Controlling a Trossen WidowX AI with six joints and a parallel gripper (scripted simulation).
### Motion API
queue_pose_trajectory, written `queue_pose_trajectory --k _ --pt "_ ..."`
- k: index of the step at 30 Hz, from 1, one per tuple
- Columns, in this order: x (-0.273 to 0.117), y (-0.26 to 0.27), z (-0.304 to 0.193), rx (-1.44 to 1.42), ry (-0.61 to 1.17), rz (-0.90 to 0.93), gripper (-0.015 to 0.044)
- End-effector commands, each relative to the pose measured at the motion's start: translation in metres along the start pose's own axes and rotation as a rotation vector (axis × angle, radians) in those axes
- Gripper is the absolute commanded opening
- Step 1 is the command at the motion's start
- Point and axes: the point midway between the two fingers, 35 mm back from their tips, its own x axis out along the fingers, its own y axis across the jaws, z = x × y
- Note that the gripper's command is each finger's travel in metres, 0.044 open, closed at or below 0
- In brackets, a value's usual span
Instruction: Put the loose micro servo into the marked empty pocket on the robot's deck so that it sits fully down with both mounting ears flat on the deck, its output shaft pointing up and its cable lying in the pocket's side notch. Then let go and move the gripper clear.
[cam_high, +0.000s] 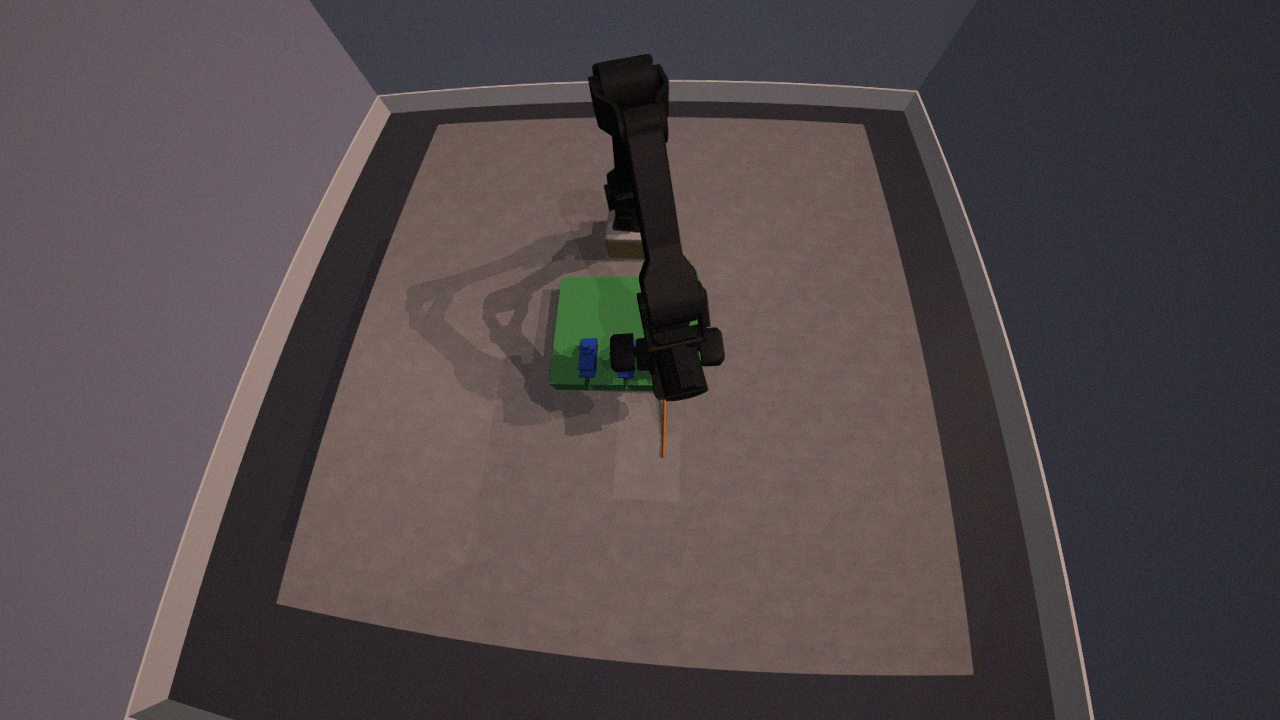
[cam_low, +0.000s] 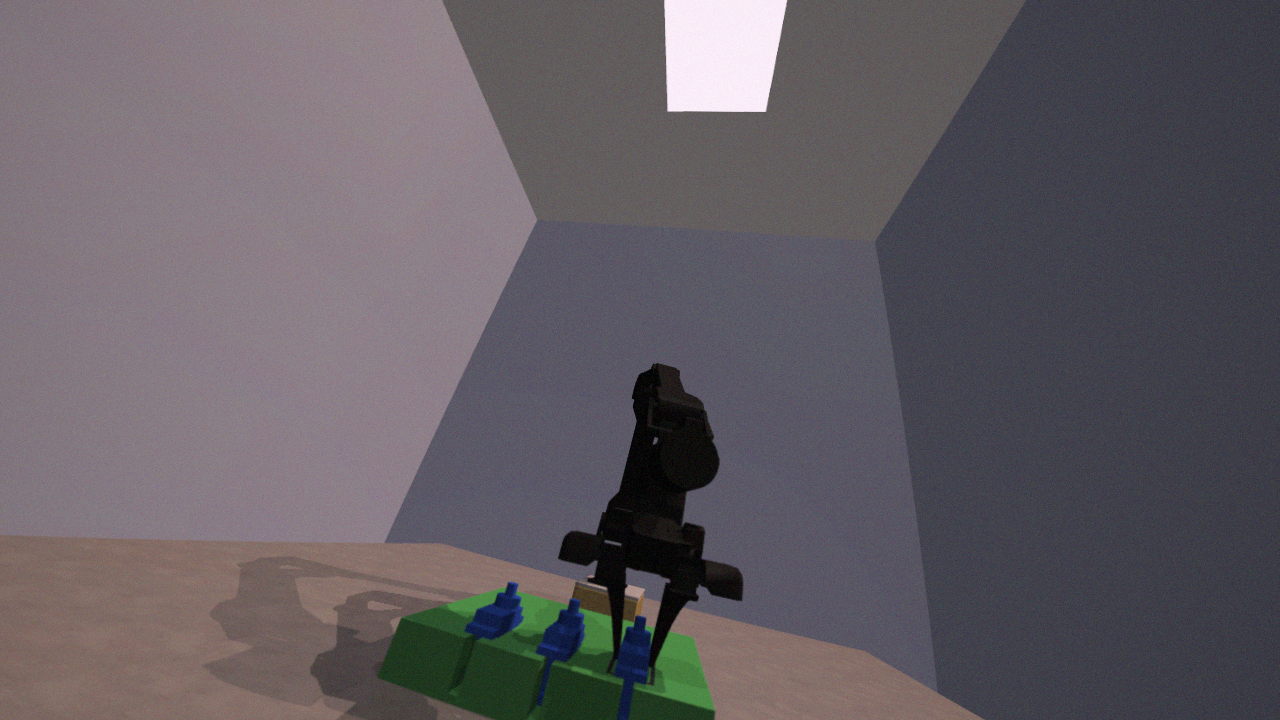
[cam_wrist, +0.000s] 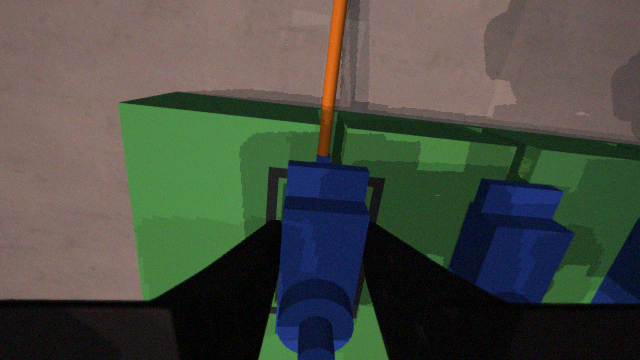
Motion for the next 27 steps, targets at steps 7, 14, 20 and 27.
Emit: queue_pose_trajectory --k 7,14,20,27 --pt "-0.013 0.0 0.0 -0.003 -0.002 -0.002 0.0187" --pt "-0.035 0.0 -0.004 -0.003 -0.002 -0.002 0.0187" --pt "-0.058 0.006 -0.036 -0.003 0.0 0.0 0.0345" --pt "-0.097 0.009 -0.107 -0.003 0.008 0.0 0.044"
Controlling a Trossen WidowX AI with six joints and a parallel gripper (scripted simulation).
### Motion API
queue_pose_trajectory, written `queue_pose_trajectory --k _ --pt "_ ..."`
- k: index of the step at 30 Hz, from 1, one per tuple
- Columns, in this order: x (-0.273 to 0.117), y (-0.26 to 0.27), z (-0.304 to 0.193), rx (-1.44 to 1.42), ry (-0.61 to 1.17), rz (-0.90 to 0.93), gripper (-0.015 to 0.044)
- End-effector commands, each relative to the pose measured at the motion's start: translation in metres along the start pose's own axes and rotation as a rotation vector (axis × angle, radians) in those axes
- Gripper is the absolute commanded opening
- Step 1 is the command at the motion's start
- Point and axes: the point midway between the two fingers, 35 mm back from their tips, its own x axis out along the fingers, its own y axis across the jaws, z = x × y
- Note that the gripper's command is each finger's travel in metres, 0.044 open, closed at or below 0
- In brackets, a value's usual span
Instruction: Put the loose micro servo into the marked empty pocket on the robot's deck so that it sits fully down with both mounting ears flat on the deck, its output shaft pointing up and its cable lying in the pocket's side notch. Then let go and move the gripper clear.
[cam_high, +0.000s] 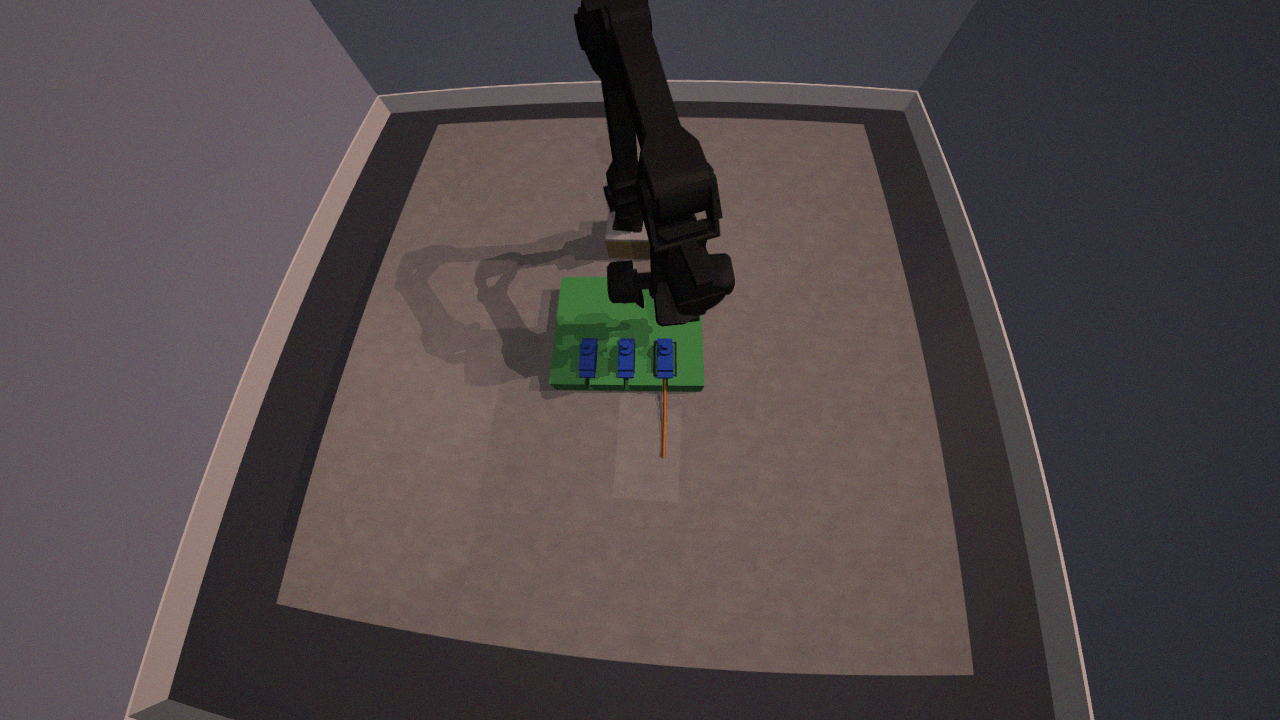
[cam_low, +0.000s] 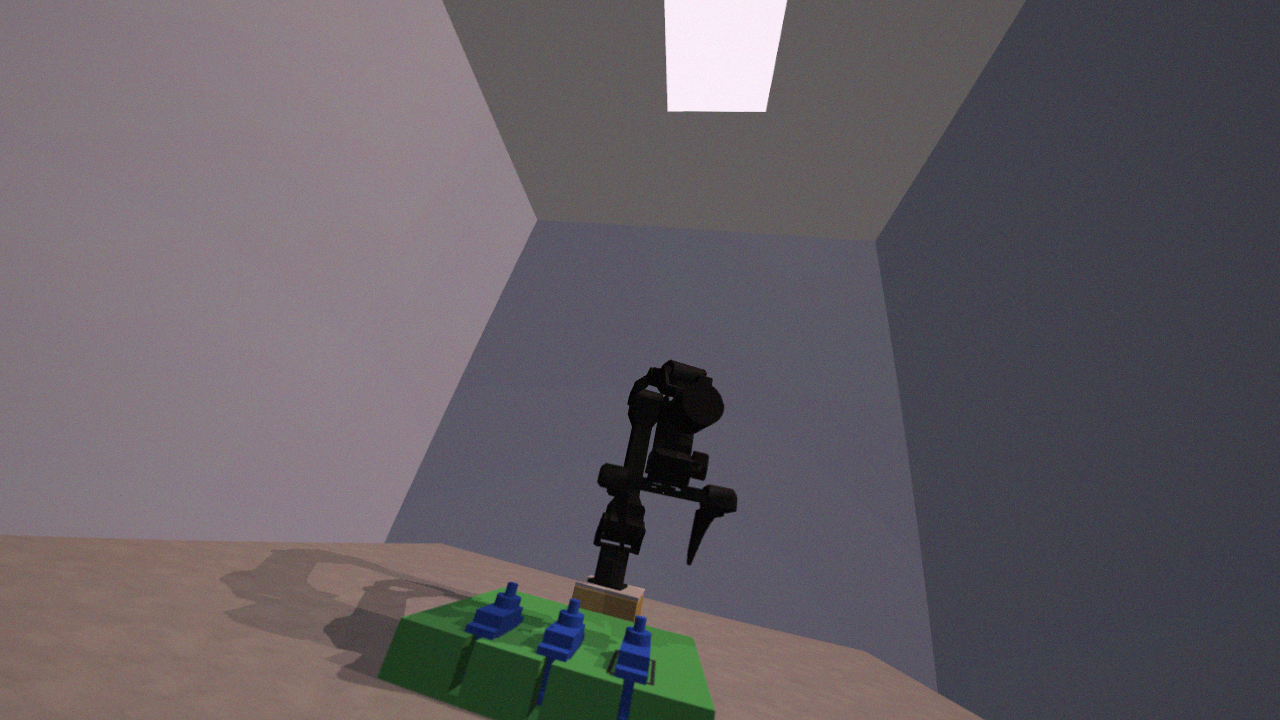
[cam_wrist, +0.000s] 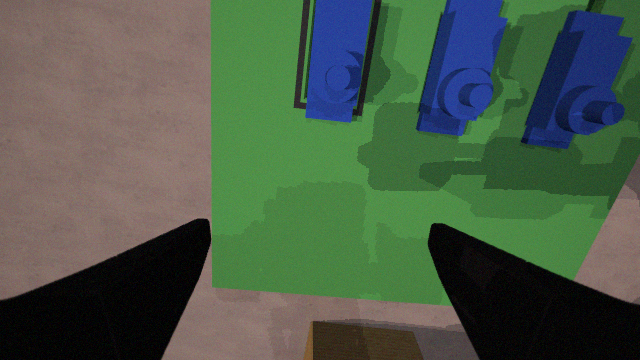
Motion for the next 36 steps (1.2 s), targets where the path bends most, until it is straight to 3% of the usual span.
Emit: queue_pose_trajectory --k 1,6,13,36 --pt "-0.011 -0.001 -0.026 0.006 0.002 -0.003 0.044" --pt "-0.016 -0.001 -0.025 0.005 0.001 -0.002 0.044" --pt "-0.061 -0.001 -0.024 0.0 -0.008 0.002 0.044" --pt "-0.061 -0.001 -0.024 0.0 -0.008 0.002 0.044"
